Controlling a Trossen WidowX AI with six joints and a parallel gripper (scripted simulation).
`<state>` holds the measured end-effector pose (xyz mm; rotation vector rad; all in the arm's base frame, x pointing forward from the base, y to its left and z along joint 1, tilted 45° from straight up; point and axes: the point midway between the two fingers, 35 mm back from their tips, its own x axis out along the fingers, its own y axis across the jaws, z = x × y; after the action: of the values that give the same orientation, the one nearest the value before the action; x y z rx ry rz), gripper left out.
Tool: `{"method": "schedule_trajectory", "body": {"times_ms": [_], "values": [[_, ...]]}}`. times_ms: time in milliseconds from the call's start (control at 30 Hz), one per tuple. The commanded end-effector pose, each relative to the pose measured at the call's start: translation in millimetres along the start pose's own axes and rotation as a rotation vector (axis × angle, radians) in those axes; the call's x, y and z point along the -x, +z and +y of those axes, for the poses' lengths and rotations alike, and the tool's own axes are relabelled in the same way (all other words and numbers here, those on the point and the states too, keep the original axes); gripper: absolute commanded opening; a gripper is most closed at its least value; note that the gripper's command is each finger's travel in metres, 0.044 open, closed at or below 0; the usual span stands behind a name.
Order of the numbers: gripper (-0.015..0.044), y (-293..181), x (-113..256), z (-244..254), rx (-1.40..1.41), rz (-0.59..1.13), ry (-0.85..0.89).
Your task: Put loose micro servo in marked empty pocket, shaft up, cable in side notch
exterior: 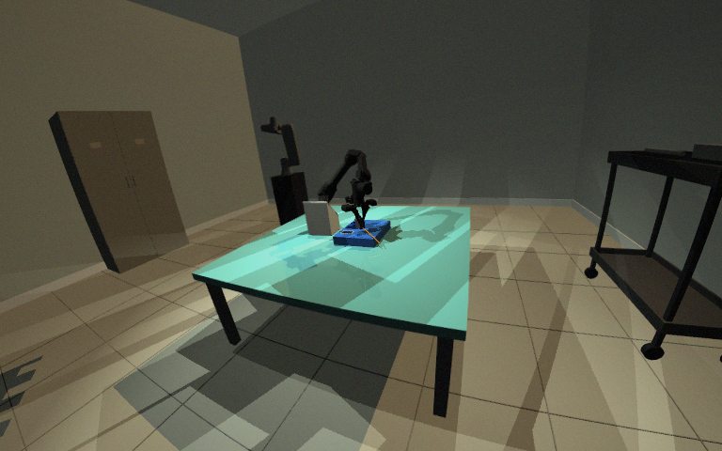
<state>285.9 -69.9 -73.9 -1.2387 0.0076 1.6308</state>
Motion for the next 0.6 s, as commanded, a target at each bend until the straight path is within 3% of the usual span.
{"method": "schedule_trajectory", "body": {"times_ms": [0,567], "values": [[0.0000,-3.8,3.3,0.5,-0.022,0.011,-0.001],[0.0000,-3.9,3.3,0.5,-0.593,0.011,-0.004]]}}
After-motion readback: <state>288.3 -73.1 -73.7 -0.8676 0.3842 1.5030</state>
